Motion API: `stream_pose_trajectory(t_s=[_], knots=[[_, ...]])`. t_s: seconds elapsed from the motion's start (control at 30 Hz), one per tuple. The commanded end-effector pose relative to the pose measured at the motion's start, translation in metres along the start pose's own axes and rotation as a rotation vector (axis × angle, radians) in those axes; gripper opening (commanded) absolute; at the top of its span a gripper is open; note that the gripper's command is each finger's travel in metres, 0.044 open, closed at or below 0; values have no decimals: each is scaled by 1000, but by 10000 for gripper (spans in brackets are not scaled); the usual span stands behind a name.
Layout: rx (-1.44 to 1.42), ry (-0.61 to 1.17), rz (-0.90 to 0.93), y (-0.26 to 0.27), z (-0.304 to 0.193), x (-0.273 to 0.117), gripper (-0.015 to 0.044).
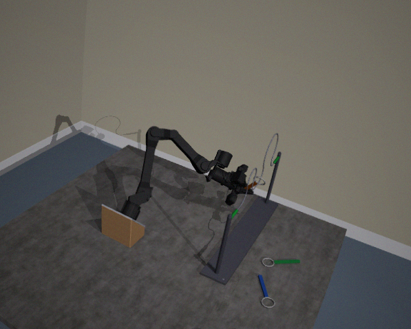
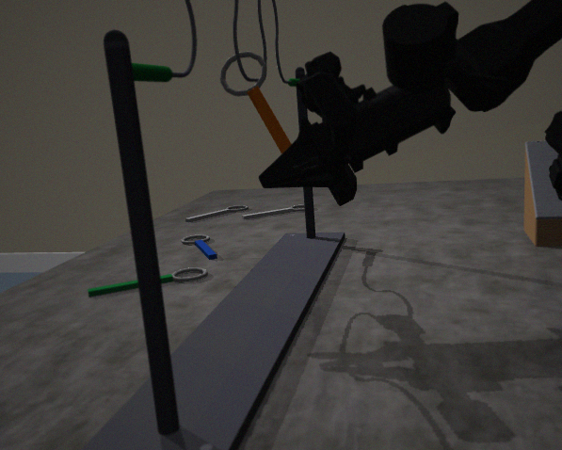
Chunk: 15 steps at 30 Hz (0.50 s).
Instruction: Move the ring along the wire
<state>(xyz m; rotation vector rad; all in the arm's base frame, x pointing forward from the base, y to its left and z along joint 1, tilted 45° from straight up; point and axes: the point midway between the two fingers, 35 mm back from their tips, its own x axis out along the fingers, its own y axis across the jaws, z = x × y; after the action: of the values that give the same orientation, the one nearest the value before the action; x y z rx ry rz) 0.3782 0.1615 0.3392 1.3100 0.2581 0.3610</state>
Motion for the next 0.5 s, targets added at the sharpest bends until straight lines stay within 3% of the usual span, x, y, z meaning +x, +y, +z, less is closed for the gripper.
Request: stream_pose_trajectory(t_s=[0.0, 0.47], knots=[[-80, 12, -49, -17, 0, -3, -150], [-309, 42, -181, -59, 9, -13, -150]])
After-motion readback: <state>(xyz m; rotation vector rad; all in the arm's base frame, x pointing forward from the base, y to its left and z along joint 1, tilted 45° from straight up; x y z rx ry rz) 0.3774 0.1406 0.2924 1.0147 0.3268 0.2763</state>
